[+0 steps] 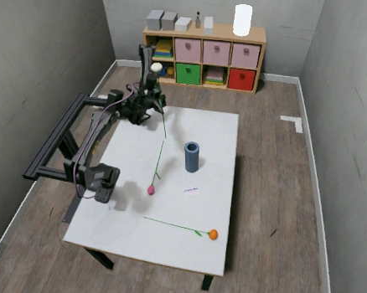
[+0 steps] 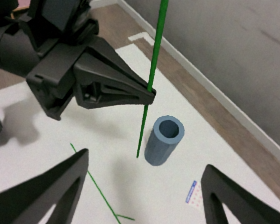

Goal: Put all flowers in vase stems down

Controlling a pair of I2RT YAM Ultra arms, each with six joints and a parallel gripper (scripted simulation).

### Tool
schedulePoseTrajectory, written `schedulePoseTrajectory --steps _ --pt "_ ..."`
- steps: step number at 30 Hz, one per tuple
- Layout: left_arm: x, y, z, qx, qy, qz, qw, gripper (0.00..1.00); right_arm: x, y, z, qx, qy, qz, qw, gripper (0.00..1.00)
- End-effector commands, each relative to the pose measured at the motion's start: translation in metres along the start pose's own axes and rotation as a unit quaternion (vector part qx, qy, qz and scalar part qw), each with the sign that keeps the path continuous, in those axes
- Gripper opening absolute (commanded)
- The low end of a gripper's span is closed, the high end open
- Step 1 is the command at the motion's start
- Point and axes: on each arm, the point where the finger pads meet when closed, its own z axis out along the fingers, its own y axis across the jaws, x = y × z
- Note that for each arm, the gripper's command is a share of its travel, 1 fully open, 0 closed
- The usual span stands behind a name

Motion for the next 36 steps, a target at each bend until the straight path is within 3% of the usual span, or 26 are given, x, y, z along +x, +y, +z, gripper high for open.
schedulePoseTrajectory --steps 1,8,22,36 --pt "-0.009 0.001 -0.002 0.004 -0.015 -0.008 1.000 0.00 -0.021 -0.001 0.000 -0.005 -0.021 0.010 1.000 0.70" --pt "-0.009 0.001 -0.002 0.004 -0.015 -0.008 1.000 0.00 -0.029 -0.001 0.013 -0.005 -0.020 0.009 1.000 0.70" --pt "-0.009 0.001 -0.002 0.004 -0.015 -0.008 1.000 0.00 -0.063 0.001 0.064 -0.004 -0.018 0.007 1.000 0.70" --pt "-0.008 0.000 -0.001 0.004 -0.012 -0.005 1.000 0.00 -0.079 -0.001 0.073 -0.006 -0.026 0.009 1.000 0.70"
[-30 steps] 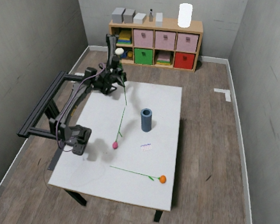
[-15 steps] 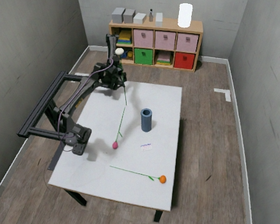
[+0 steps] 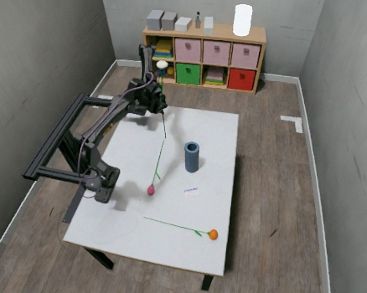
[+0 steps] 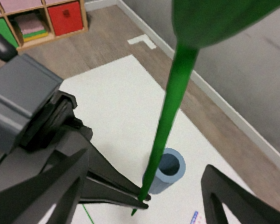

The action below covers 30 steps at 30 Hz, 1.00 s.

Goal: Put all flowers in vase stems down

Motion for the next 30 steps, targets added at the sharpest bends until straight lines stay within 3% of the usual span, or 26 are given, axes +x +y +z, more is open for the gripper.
schedulePoseTrajectory --steps 1,8,14,30 --pt "-0.008 0.000 -0.001 0.004 -0.011 -0.004 1.000 0.00 -0.025 -0.004 -0.011 -0.006 -0.035 0.011 0.999 0.70" --pt "-0.008 0.000 -0.001 0.005 -0.011 -0.004 1.000 0.00 -0.030 -0.009 -0.022 -0.005 -0.048 0.018 0.999 0.70" --pt "-0.008 0.000 -0.001 0.005 -0.011 -0.004 1.000 0.00 -0.008 -0.003 -0.011 -0.007 -0.024 0.006 1.000 0.70" --pt "-0.008 0.000 -0.001 0.005 -0.011 -0.004 1.000 0.00 -0.016 -0.004 -0.013 -0.007 -0.030 0.009 0.999 0.29"
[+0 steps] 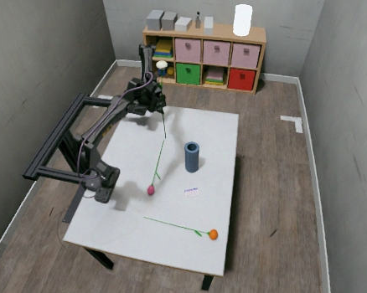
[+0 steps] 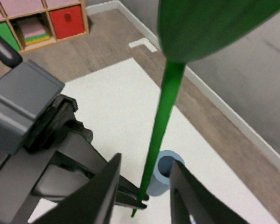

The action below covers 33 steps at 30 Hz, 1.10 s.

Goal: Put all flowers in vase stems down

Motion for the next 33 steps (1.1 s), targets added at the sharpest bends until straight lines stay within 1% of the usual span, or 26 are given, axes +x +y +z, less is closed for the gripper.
schedulePoseTrajectory --steps 1,7,9,12,14,26,33 --pt "-0.0077 0.0003 -0.0015 0.005 -0.011 -0.003 1.000 0.00 -0.0122 -0.0027 -0.0097 -0.004 -0.023 0.007 1.000 0.26" --pt "-0.0077 0.0003 -0.0015 0.005 -0.011 -0.003 1.000 0.00 -0.0122 -0.0027 -0.0097 -0.004 -0.023 0.007 1.000 0.09" --pt "-0.0077 0.0003 -0.0015 0.005 -0.011 -0.003 1.000 0.00 -0.0122 -0.0027 -0.0097 -0.004 -0.023 0.007 1.000 0.09" --pt "-0.0078 0.0002 -0.0015 0.005 -0.012 -0.004 1.000 0.00 -0.0121 -0.0022 -0.0095 -0.005 -0.023 0.008 1.000 0.00" --pt "-0.0068 0.0008 -0.0017 0.004 -0.011 -0.003 1.000 0.00 -0.0067 -0.0023 -0.0100 -0.005 -0.020 0.007 1.000 0.00" --pt "-0.0099 0.0031 -0.0024 0.002 -0.015 -0.004 1.000 0.00 -0.0023 -0.0007 -0.0089 -0.005 -0.014 0.005 1.000 0.00" --pt "-0.0101 0.0046 -0.0024 -0.003 -0.015 -0.005 1.000 0.14 -0.0044 -0.0011 -0.0097 -0.005 -0.014 0.005 1.000 0.00"
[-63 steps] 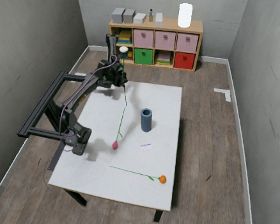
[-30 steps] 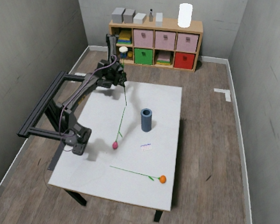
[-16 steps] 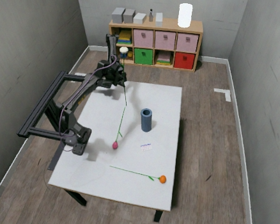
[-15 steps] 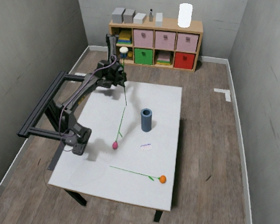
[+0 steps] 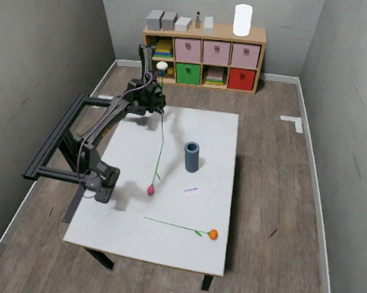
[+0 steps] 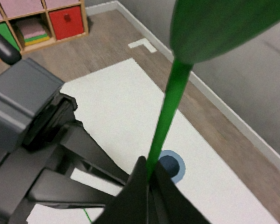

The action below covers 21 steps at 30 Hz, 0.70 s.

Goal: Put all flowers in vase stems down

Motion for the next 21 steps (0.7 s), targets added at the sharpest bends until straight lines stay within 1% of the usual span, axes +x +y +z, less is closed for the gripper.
schedulePoseTrajectory --steps 1,8,15,17,21 --pt "-0.011 0.004 -0.003 -0.004 -0.015 -0.005 1.000 0.16 -0.007 -0.001 -0.009 -0.006 -0.014 0.005 1.000 0.00" --pt "-0.011 0.003 -0.003 -0.003 -0.016 -0.005 1.000 0.30 -0.009 -0.001 -0.009 -0.006 -0.017 0.007 1.000 0.00" --pt "-0.009 0.002 -0.007 -0.002 -0.010 -0.004 1.000 0.30 -0.009 -0.001 -0.009 -0.006 -0.017 0.007 1.000 0.00" --pt "-0.005 -0.003 -0.012 0.004 -0.006 -0.002 1.000 0.30 -0.009 -0.001 -0.009 -0.006 -0.017 0.007 1.000 0.00" --pt "-0.005 -0.002 -0.025 0.002 -0.006 -0.002 1.000 0.30 -0.009 -0.001 -0.009 -0.006 -0.017 0.007 1.000 0.00"
